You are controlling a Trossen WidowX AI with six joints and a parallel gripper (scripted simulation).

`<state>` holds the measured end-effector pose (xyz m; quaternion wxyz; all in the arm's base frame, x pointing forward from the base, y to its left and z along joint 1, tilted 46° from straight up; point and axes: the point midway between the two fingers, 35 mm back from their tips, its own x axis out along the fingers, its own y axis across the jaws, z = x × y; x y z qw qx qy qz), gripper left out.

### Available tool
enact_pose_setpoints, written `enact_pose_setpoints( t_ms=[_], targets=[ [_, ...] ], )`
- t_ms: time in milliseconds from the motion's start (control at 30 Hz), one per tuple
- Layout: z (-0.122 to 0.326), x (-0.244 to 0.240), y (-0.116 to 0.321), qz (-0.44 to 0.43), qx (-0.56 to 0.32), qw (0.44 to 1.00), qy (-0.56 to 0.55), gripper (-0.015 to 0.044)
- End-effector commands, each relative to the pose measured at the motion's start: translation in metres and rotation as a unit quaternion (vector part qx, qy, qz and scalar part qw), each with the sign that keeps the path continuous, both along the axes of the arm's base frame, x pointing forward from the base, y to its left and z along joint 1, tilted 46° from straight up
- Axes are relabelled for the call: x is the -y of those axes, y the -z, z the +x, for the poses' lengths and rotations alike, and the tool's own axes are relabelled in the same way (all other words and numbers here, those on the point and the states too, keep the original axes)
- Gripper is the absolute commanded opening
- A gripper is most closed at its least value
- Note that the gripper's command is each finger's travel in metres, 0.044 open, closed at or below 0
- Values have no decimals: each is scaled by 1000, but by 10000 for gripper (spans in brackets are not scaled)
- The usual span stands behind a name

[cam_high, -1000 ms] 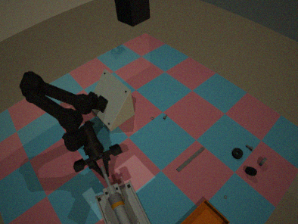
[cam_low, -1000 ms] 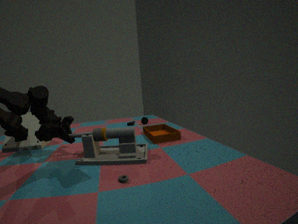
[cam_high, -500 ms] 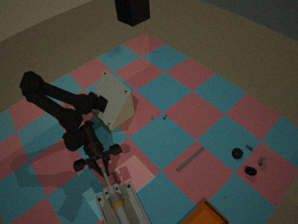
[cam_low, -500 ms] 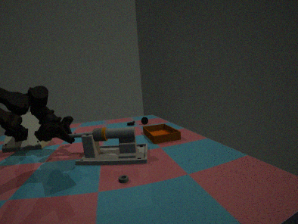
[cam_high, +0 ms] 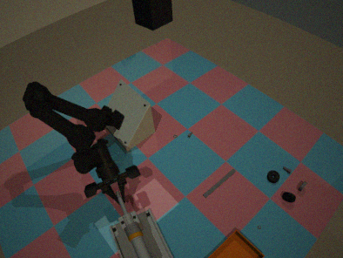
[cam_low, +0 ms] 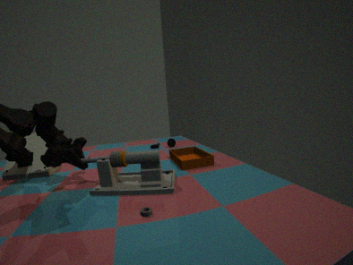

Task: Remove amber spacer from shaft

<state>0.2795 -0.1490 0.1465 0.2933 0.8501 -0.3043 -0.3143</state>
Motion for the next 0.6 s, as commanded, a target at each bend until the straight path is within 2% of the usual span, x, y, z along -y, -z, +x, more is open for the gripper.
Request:
enact_pose_setpoints(
  t_ms=[0, 567],
  targets=[
    [-1, 0, 0, 1, 1, 1000, 0, 0],
    [-2, -1, 1, 1, 1, 1000, 0, 0]
  ],
)
